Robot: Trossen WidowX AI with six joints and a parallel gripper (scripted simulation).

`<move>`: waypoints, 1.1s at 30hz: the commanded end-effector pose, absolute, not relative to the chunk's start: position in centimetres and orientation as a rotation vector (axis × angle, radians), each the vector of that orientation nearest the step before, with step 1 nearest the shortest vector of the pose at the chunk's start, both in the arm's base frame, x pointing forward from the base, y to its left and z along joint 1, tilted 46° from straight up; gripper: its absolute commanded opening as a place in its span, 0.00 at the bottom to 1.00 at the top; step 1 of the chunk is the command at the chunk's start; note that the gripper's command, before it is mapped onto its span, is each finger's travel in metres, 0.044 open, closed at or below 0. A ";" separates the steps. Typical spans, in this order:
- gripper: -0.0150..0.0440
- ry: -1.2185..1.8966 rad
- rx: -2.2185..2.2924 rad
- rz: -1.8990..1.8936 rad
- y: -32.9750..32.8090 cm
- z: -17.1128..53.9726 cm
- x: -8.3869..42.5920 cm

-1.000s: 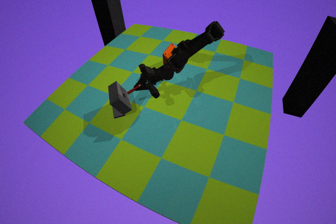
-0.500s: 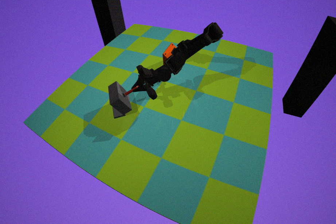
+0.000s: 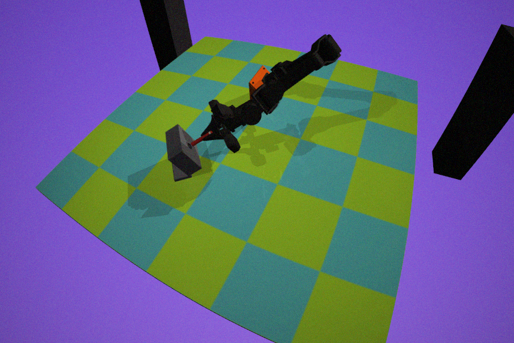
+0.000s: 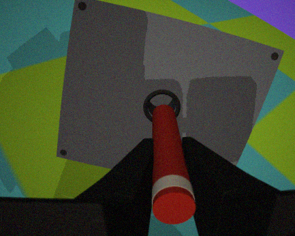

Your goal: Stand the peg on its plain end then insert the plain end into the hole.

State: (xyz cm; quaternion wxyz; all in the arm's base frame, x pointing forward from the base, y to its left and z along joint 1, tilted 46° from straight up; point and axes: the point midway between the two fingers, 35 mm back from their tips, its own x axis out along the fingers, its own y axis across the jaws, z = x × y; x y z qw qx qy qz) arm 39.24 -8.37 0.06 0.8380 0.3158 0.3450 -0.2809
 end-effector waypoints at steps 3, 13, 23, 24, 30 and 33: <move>0.25 0.730 0.668 -0.594 -8.5 -0.1 39.5; 0.25 0.729 0.668 -0.594 -8.6 -0.4 39.9; 0.25 0.729 0.668 -0.594 -8.8 -0.9 40.3; 0.25 0.729 0.668 -0.594 -8.8 -0.9 40.4; 0.25 0.729 0.668 -0.594 -8.9 -1.2 40.6; 0.25 0.729 0.668 -0.594 -8.9 -1.4 40.8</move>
